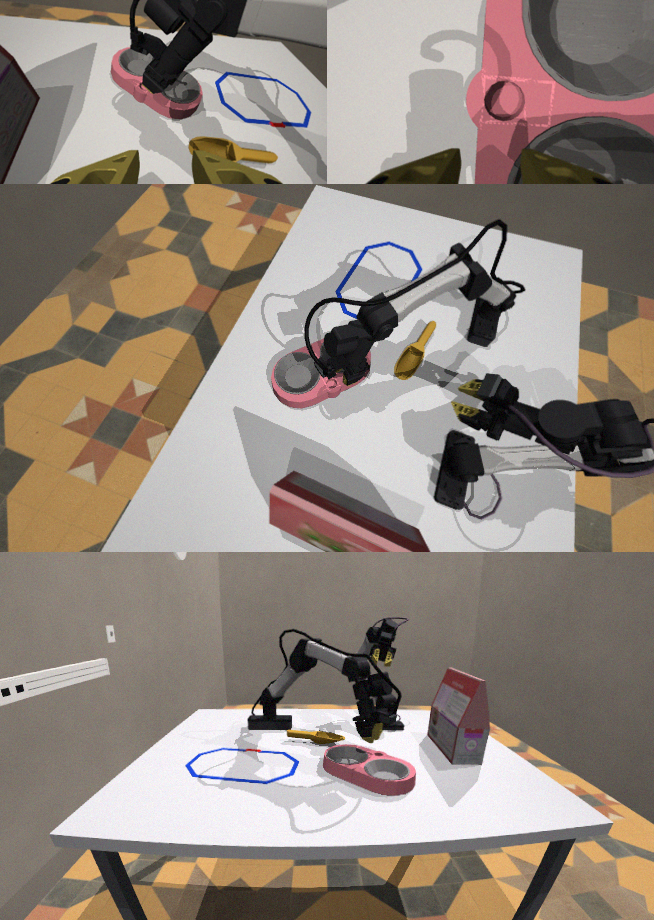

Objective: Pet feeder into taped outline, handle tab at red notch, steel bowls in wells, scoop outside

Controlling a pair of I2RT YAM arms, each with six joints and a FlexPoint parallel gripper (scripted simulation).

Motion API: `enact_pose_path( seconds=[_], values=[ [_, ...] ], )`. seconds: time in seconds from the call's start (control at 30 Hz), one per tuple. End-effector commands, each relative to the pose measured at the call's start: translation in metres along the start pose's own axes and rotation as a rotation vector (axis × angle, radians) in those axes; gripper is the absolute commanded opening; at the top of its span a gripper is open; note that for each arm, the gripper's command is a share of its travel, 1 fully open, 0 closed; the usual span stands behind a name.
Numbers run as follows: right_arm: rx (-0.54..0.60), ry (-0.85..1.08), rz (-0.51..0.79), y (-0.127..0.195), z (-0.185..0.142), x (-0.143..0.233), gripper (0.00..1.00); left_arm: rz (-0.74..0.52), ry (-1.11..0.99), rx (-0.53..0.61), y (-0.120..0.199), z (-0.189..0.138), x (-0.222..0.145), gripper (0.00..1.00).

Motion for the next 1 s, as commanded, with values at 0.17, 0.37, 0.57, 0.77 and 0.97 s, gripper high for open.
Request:
enact_pose_path(
  seconds=[0.17,0.37,0.57,0.77,0.97],
  values=[
    [0.037,-0.075,-0.043,-0.035,0.016,0.012,0.38,0.041,-0.2,-0.105,0.002,-0.025,-0.024,0.34],
    [0.035,-0.072,-0.037,-0.046,0.017,0.014,0.38,0.042,-0.206,-0.103,0.0,-0.026,-0.025,0.34],
    [0.038,-0.076,-0.037,-0.055,0.015,0.011,0.38,0.042,-0.205,-0.103,0.0,-0.026,-0.025,0.34],
    [0.038,-0.073,-0.036,-0.063,0.014,0.007,0.38,0.042,-0.205,-0.103,0.0,-0.026,-0.025,0.34],
    [0.05,-0.073,-0.033,-0.063,0.012,0.007,0.3,0.048,-0.205,-0.102,0.0,-0.026,-0.024,0.34]
  ],
)
Point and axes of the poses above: on each arm, the point where the finger pads meet when closed, its own y axis back along the fingers, its own x axis across the jaws, z = x × y, the point moved 4 cm from there along y, back along the fingers, and after that the axes turned 8 degrees about y, right-handed, at the moved point
